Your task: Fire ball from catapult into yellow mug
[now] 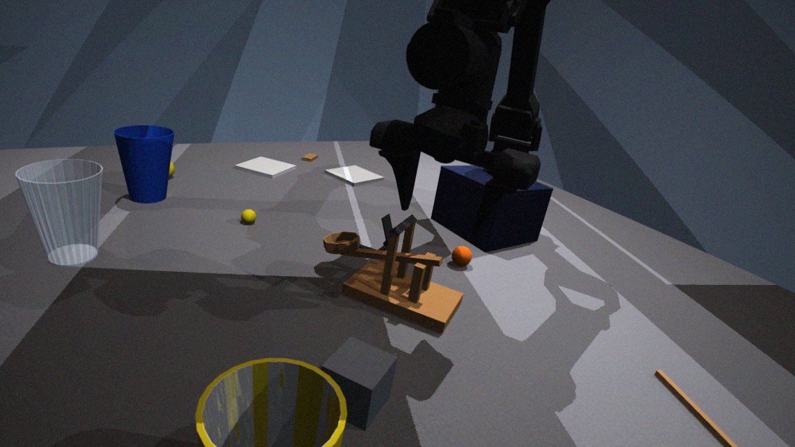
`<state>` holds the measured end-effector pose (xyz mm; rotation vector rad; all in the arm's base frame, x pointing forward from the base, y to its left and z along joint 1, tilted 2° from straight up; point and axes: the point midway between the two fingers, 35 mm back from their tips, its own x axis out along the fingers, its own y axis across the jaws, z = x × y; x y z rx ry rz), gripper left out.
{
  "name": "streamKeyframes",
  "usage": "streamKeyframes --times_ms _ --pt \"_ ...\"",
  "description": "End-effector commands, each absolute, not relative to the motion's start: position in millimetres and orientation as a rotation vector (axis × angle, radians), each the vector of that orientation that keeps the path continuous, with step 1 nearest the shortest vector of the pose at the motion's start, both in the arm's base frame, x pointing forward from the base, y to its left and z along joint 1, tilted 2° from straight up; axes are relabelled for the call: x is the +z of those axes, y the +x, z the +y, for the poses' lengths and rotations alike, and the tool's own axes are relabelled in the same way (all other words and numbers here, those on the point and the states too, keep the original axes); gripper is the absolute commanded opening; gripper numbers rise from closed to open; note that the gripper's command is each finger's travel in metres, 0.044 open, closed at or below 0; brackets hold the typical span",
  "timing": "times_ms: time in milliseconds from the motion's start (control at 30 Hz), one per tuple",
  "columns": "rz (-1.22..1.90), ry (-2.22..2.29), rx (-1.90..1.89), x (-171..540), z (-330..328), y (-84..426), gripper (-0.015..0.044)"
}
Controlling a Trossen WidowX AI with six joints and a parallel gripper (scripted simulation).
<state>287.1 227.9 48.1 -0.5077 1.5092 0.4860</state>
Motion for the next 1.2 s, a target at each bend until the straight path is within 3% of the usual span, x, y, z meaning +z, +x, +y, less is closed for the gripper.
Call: streamKeyframes --times_ms 0,1167 --pt "1.478 -0.622 0.600 50.0 227.9 287.0 0.0440" --pt "0.986 -1.526 1.500 54.1 227.7 285.7 0.0440"
